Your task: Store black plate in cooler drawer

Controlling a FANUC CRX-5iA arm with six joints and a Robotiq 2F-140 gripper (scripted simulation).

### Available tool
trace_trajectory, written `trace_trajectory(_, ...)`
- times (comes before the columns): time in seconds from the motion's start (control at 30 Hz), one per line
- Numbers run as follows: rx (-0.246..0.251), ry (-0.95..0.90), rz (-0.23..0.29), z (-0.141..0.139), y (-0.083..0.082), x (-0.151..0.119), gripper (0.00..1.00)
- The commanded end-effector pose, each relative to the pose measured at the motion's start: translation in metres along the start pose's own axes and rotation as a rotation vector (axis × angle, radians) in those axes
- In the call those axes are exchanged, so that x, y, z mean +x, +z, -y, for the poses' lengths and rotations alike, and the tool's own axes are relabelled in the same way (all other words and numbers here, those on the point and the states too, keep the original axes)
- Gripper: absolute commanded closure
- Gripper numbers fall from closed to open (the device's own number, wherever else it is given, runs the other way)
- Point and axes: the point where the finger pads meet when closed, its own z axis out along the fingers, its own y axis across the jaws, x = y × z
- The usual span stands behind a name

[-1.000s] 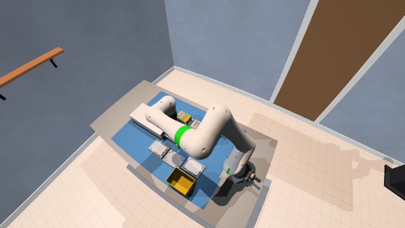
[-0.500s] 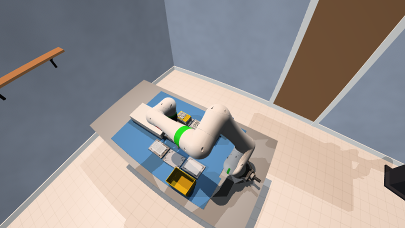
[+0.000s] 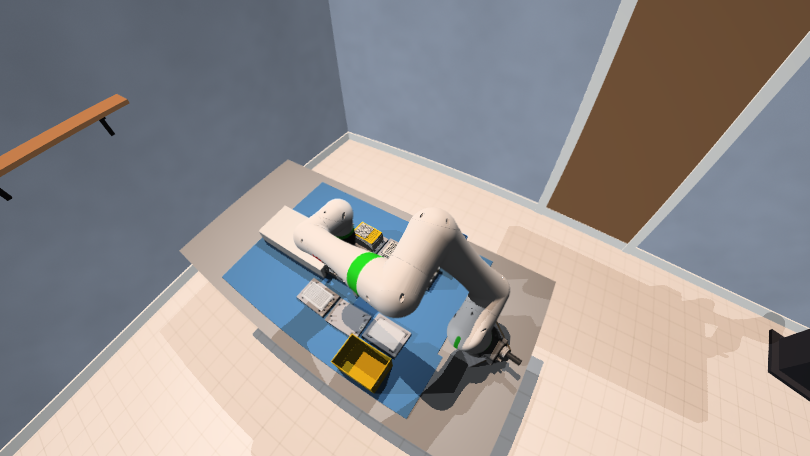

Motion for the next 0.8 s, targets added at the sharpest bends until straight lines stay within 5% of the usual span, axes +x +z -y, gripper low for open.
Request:
trace_trajectory(0.0,-0.001,0.000,0.000,-0.0002,0.0001,-0.0001,1.00)
trace_trajectory(0.77,-0.001,0.000,0.000,-0.0002,0.0077,-0.0001,1.00)
